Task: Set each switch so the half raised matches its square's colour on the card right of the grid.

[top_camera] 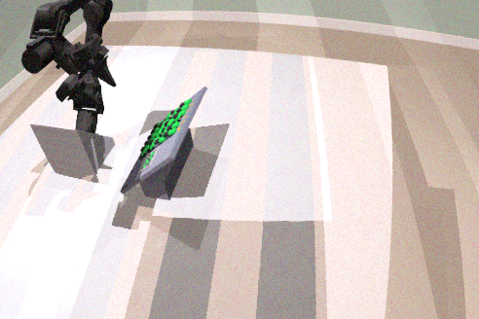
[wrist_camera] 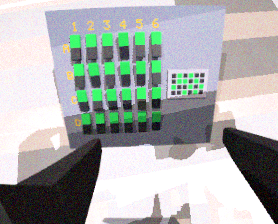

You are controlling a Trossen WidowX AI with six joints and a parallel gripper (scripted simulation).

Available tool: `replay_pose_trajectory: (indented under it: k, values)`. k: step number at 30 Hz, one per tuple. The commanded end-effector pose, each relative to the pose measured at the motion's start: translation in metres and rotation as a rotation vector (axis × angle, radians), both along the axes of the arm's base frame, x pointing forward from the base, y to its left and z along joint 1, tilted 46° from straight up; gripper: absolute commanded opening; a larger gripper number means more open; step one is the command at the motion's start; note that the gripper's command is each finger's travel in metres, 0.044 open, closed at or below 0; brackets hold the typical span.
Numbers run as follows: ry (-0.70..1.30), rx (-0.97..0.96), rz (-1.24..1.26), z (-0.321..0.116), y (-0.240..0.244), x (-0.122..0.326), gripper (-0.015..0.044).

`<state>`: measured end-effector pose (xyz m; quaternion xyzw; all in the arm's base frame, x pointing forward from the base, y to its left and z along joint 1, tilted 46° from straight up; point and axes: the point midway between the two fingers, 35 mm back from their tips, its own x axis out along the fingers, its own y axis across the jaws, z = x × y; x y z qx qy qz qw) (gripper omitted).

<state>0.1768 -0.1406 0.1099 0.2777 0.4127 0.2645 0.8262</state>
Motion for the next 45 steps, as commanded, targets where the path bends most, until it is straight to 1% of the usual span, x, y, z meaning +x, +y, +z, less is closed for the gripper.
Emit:
replay_pose_trajectory:
  k: [1, 5, 10, 13, 15, 22, 27, 45]
  values:
    - [0.003, -0.002, -0.001, 0.0, 0.001, 0.002, 0.0374]
    - [0.034, -0.022, -0.026, 0.003, 0.025, 0.032, 0.0269]
    - [0.026, 0.004, -0.045, 0.018, 0.074, 0.069, 0.0137]
    - [0.012, 0.041, -0.037, 0.029, 0.101, 0.08, 0.0059]
    - [0.011, 0.044, -0.036, 0.029, 0.103, 0.081, 0.0006]
    - [0.011, 0.044, -0.037, 0.028, 0.104, 0.082, 0.0]
    - [-0.008, 0.049, -0.053, 0.012, 0.126, 0.098, 0.0]
    - [-0.01, 0.05, -0.054, 0.004, 0.138, 0.108, 0.0]
